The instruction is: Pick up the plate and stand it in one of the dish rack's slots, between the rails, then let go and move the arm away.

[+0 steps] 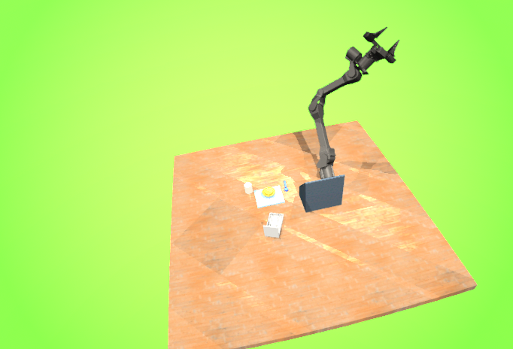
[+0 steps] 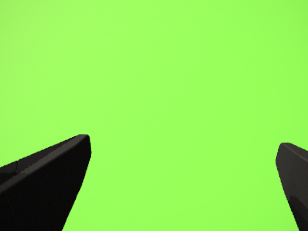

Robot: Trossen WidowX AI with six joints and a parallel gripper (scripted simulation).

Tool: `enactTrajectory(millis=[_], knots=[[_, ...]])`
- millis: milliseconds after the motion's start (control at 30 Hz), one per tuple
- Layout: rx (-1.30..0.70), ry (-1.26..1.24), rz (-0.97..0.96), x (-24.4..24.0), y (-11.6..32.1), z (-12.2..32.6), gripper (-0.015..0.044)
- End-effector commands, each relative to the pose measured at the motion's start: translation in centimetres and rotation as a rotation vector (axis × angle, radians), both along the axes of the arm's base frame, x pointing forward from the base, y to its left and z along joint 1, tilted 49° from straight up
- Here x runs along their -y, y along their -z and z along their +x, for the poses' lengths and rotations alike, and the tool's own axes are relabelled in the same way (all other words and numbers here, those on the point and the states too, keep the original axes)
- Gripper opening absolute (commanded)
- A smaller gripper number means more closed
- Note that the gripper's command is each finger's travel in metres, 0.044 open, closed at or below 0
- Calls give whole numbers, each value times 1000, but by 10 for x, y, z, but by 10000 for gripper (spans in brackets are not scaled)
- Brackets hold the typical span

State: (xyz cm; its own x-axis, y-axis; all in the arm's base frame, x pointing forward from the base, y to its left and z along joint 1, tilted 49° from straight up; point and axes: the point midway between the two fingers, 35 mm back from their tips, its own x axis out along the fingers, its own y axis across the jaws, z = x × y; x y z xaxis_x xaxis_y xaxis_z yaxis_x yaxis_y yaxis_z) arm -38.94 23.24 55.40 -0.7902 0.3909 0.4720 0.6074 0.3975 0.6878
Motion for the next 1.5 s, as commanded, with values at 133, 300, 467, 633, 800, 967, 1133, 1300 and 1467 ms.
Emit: enactTrajectory(millis=[133,300,467,633,800,967,1133,1300,1467], knots=[[140,229,15,-67,34,25,400],[237,372,18,-107,56,50,400],[337,512,10,-145,78,80,400],[436,648,-12,-179,100,117,400],[544,774,-36,-207,123,156,400],[664,888,-60,-231,146,197,400],[734,969,-91,-246,163,234,400],[769,1046,-135,-256,178,276,400],[885,1134,-178,-265,199,319,400]])
